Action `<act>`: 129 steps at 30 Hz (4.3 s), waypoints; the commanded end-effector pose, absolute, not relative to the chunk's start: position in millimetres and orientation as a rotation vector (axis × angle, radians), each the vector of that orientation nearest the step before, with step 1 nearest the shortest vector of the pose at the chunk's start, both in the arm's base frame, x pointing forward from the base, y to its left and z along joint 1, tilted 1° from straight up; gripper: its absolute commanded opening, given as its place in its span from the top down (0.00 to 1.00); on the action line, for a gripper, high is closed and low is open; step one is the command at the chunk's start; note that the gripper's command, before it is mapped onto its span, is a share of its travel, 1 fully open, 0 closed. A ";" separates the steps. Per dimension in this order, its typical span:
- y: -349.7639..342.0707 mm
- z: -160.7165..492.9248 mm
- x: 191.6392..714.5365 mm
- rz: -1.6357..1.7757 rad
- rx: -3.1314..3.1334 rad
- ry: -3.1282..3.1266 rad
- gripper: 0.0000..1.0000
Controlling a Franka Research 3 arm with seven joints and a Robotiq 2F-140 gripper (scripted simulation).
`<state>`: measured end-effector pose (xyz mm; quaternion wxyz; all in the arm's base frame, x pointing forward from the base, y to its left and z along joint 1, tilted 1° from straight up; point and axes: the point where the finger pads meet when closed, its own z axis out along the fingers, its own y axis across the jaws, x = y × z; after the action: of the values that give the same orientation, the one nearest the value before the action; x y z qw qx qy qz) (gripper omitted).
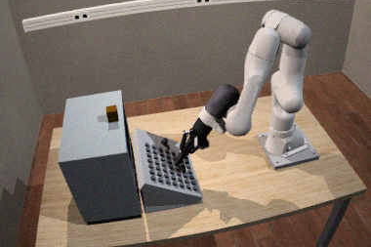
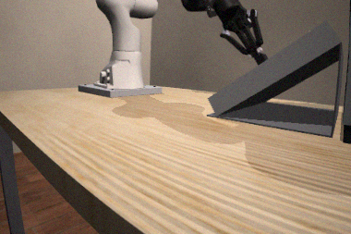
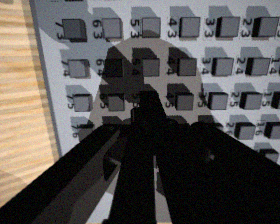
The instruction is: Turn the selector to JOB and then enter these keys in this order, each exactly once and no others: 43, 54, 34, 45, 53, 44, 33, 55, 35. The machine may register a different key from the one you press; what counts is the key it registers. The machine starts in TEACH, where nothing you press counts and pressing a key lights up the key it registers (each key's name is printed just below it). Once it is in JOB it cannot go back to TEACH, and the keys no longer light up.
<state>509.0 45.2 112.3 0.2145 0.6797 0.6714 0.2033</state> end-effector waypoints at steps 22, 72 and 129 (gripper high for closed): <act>45.5 110.1 513.5 0.569 1.880 1.860 0.90; 45.5 109.4 514.0 0.569 1.880 1.860 0.90; 54.7 141.0 502.8 0.569 1.880 1.860 0.90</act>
<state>501.6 52.2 140.5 0.2197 0.6727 0.6752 0.2079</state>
